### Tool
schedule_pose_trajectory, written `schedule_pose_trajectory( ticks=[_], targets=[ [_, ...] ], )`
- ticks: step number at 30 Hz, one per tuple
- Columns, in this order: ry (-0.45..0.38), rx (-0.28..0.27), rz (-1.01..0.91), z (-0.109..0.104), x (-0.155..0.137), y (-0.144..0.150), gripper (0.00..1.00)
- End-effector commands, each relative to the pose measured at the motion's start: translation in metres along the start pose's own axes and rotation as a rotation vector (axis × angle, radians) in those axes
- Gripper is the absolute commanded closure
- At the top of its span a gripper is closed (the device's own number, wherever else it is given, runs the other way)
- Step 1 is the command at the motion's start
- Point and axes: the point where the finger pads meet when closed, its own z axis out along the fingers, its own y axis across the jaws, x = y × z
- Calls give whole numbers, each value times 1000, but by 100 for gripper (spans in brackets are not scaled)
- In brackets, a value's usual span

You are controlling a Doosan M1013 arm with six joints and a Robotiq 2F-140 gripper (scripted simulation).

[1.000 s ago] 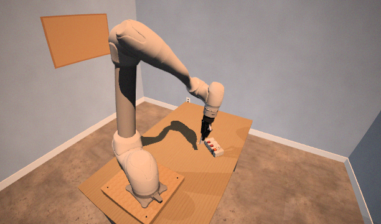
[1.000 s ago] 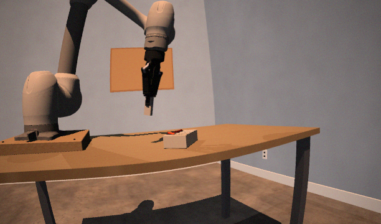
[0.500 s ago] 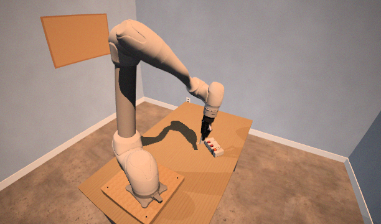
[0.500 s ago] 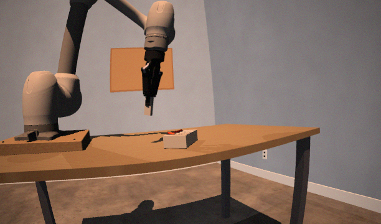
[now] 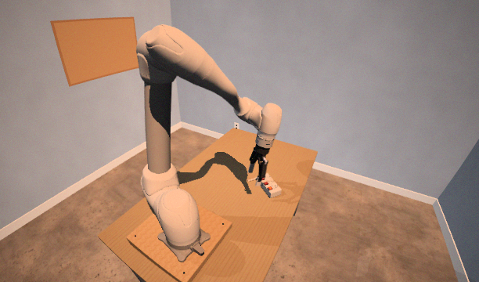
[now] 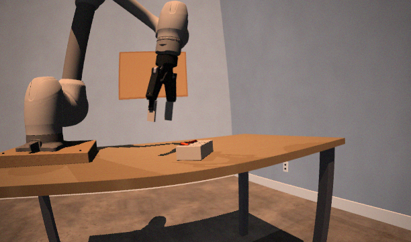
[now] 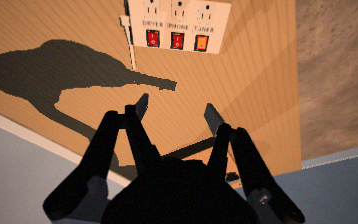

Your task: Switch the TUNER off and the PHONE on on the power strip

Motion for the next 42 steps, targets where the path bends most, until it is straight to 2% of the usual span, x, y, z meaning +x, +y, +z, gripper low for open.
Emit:
schedule_pose_trajectory(
  ticks=[1,14,16,18,21,23,25,42],
  targets=[
    [1,-1,4,-4,0,-1,0],
    [5,0,3,-4,1,-1,0],
    [80,13,-16,0,16,-2,0],
    [229,39,-56,1,44,-4,0],
    [229,39,-56,1,44,-4,0],
    [349,61,-93,-3,65,-8,0],
    [373,66,-100,-5,69,-9,0],
    [377,67,-102,-5,69,-9,0]
  ],
)
